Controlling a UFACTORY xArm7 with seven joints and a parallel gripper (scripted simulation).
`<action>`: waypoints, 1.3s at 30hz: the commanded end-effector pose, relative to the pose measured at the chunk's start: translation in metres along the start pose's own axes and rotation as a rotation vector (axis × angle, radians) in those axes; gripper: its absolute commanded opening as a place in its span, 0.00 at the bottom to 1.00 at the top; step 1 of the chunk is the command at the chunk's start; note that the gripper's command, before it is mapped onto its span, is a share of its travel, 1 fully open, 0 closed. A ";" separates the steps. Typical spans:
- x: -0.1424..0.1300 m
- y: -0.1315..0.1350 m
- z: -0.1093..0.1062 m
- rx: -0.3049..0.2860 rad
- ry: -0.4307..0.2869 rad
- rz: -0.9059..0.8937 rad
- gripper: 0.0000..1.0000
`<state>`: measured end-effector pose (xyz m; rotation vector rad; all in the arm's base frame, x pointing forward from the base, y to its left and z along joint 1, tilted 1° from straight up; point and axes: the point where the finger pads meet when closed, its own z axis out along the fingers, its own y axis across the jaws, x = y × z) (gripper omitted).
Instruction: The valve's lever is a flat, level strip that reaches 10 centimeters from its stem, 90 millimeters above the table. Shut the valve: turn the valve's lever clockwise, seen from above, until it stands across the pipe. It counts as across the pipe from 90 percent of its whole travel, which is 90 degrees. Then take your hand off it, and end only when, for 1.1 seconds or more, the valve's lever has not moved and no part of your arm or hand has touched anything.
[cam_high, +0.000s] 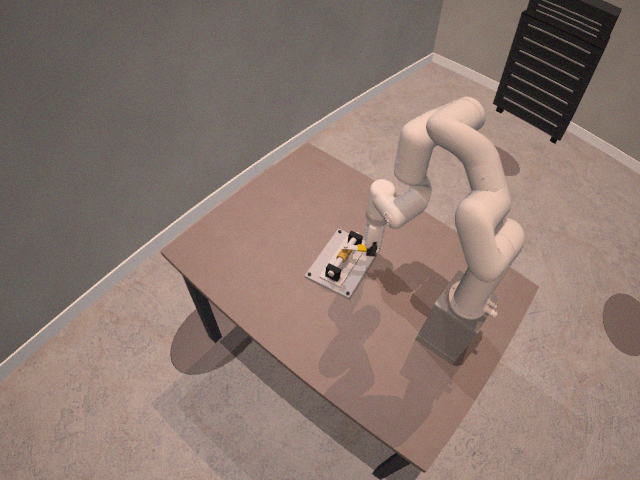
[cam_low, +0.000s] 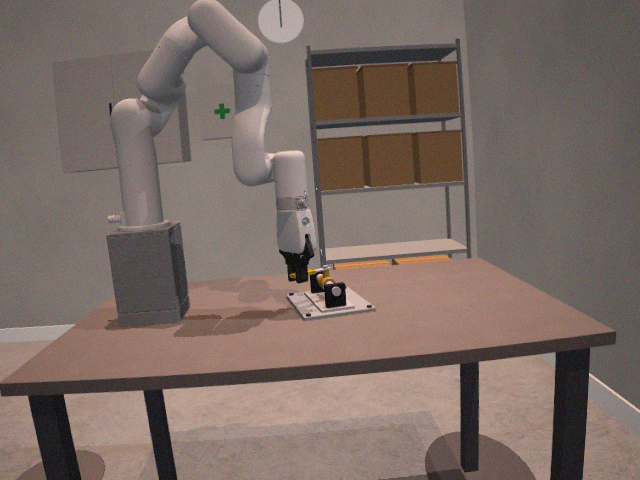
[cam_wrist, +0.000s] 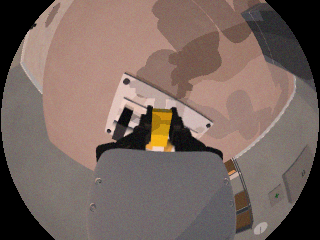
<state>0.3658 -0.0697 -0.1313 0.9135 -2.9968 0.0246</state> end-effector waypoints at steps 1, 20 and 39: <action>-0.001 0.002 -0.001 0.002 -0.003 0.035 0.00; -0.002 0.011 -0.001 0.002 -0.003 0.132 0.00; -0.004 0.019 -0.001 0.001 -0.003 0.238 0.00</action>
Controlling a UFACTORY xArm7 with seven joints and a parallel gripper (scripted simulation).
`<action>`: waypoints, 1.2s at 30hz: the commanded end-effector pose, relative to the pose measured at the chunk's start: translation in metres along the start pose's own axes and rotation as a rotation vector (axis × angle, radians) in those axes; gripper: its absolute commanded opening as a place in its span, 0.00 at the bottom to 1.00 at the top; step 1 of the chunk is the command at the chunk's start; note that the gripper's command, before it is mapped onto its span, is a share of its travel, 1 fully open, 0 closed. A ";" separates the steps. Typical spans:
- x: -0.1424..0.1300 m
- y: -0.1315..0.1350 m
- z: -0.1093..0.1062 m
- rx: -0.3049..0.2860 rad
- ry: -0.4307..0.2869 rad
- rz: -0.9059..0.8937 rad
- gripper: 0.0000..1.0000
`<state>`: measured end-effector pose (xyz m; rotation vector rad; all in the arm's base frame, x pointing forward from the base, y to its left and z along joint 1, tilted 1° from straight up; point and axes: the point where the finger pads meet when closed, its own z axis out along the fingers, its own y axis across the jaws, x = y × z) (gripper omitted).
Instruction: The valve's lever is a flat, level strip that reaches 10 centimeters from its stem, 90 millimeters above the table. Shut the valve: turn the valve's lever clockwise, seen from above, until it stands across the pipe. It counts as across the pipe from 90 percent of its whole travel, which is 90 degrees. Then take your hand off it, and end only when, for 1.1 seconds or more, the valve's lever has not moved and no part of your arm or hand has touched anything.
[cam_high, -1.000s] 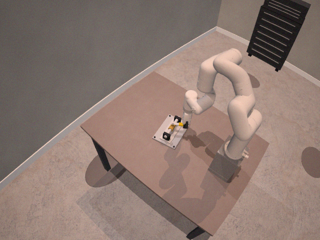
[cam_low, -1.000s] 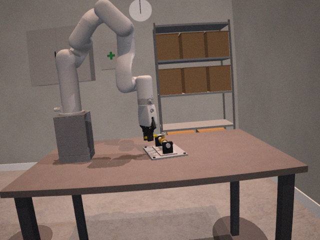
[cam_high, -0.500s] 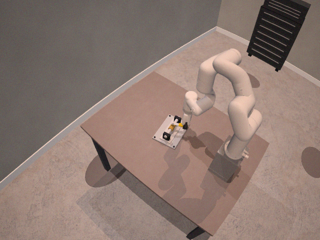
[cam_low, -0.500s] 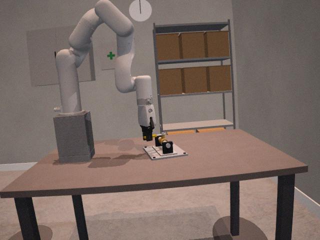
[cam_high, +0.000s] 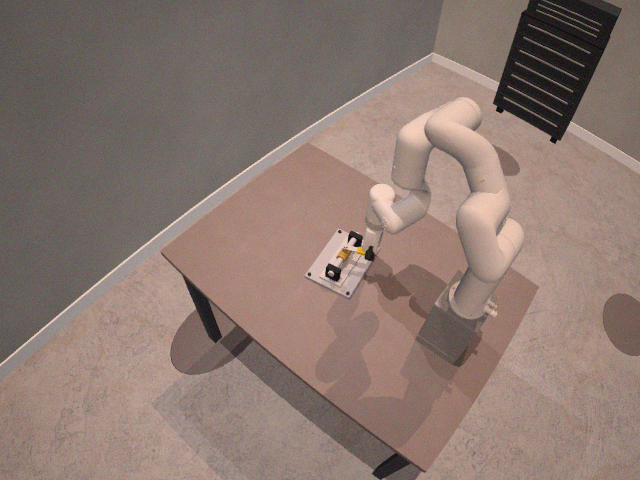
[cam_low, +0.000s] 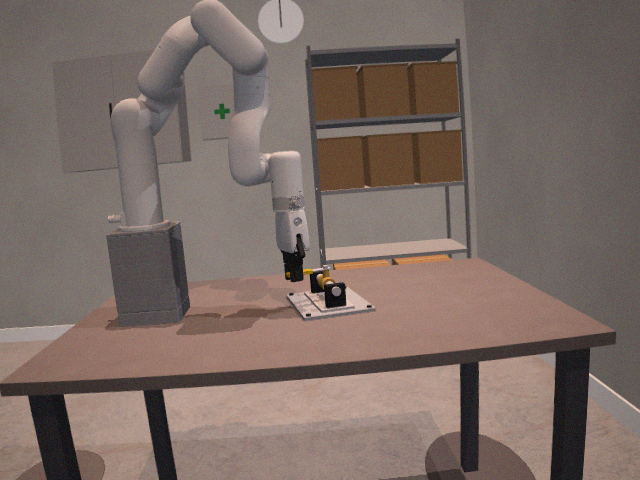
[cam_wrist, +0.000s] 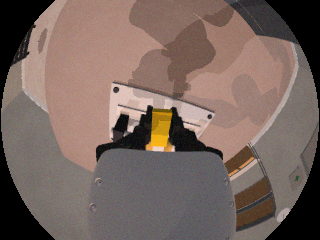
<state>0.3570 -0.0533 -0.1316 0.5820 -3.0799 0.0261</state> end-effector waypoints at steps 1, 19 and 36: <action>-0.001 0.001 -0.001 0.001 -0.003 0.020 0.00; -0.002 0.010 -0.001 0.001 -0.003 0.121 0.00; -0.003 0.014 -0.001 0.001 -0.003 0.172 0.00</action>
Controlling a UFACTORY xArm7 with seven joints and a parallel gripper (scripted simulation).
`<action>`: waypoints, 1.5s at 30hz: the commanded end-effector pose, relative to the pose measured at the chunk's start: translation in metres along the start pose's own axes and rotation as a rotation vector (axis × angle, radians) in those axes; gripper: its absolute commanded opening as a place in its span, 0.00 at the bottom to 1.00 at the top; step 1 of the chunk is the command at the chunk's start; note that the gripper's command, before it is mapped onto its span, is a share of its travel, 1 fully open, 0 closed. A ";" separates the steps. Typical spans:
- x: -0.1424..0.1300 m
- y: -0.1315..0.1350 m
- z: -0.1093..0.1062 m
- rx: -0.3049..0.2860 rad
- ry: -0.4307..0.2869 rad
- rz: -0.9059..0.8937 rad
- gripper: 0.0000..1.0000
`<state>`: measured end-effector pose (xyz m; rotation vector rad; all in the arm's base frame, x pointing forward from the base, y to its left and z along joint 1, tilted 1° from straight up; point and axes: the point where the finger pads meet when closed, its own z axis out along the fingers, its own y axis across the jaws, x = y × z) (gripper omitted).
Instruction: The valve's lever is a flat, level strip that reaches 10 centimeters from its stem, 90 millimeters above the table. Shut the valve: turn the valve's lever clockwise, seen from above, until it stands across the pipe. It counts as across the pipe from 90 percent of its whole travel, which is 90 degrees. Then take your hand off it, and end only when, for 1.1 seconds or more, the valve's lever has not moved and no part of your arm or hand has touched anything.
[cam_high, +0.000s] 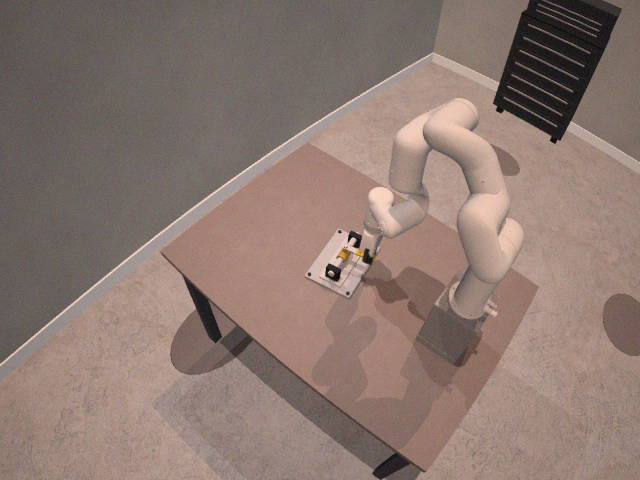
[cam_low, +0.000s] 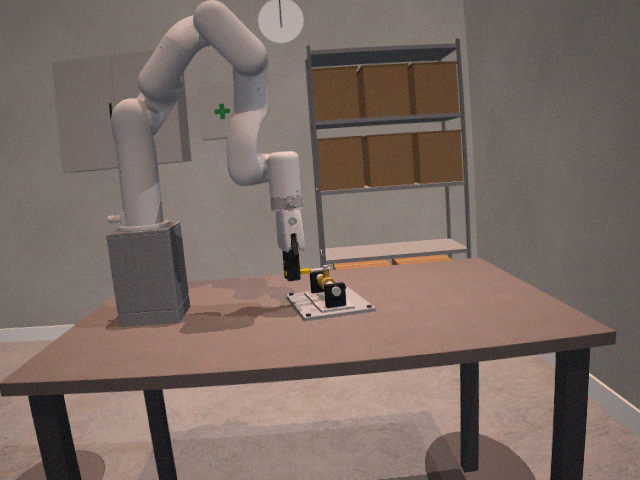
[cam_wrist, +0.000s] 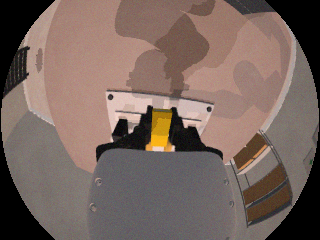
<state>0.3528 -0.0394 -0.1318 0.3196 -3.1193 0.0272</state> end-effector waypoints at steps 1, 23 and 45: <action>-0.002 0.000 -0.001 0.000 -0.004 0.003 0.00; -0.002 0.000 -0.001 0.000 -0.004 0.003 0.68; -0.002 0.000 -0.001 0.000 -0.004 0.003 0.68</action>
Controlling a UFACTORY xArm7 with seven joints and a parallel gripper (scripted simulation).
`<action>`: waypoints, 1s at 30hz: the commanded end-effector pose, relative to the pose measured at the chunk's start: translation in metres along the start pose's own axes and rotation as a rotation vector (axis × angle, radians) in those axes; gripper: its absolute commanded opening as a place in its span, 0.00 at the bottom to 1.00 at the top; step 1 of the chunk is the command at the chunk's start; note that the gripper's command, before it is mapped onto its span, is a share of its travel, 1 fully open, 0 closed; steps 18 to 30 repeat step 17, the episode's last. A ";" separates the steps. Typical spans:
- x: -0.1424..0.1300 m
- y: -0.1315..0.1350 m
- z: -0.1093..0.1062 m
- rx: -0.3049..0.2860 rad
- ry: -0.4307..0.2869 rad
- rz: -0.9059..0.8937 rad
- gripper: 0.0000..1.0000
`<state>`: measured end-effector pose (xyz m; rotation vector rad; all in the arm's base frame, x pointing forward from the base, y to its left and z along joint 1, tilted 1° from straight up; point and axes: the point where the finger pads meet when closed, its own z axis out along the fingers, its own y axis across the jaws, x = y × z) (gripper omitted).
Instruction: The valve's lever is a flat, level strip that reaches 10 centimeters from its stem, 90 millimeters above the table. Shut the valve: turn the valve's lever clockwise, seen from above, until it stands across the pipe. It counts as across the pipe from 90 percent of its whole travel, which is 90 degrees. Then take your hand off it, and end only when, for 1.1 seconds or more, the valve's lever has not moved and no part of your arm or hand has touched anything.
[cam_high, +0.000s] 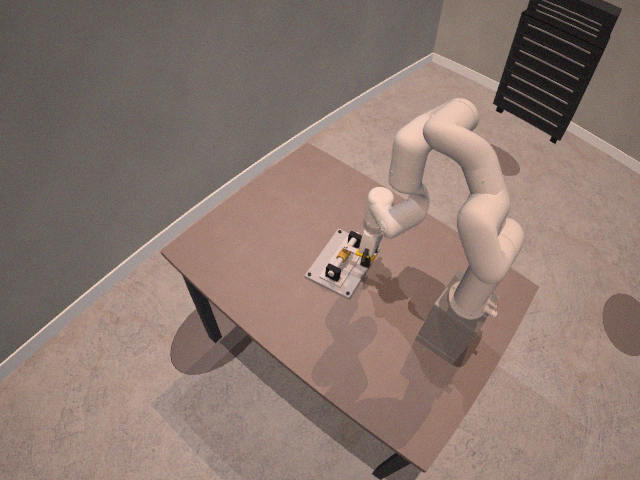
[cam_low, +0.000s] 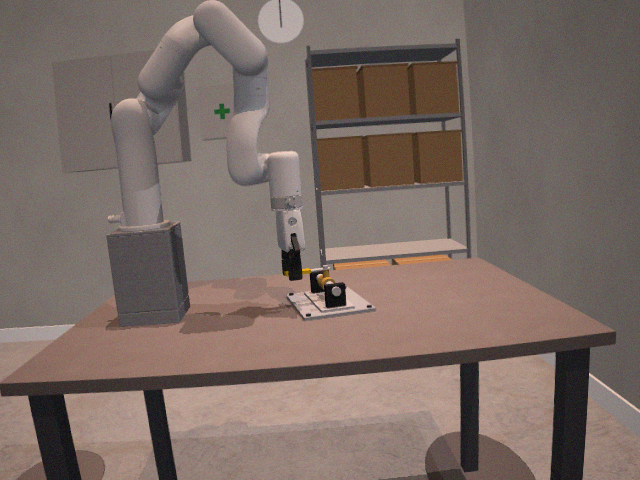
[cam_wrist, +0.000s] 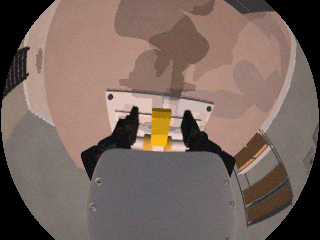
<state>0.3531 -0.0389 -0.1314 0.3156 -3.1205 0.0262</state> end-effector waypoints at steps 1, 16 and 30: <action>-0.001 0.000 -0.001 0.001 -0.003 0.000 0.68; -0.001 0.000 -0.015 0.001 -0.003 0.000 0.68; -0.001 0.000 -0.018 0.001 -0.003 0.000 0.68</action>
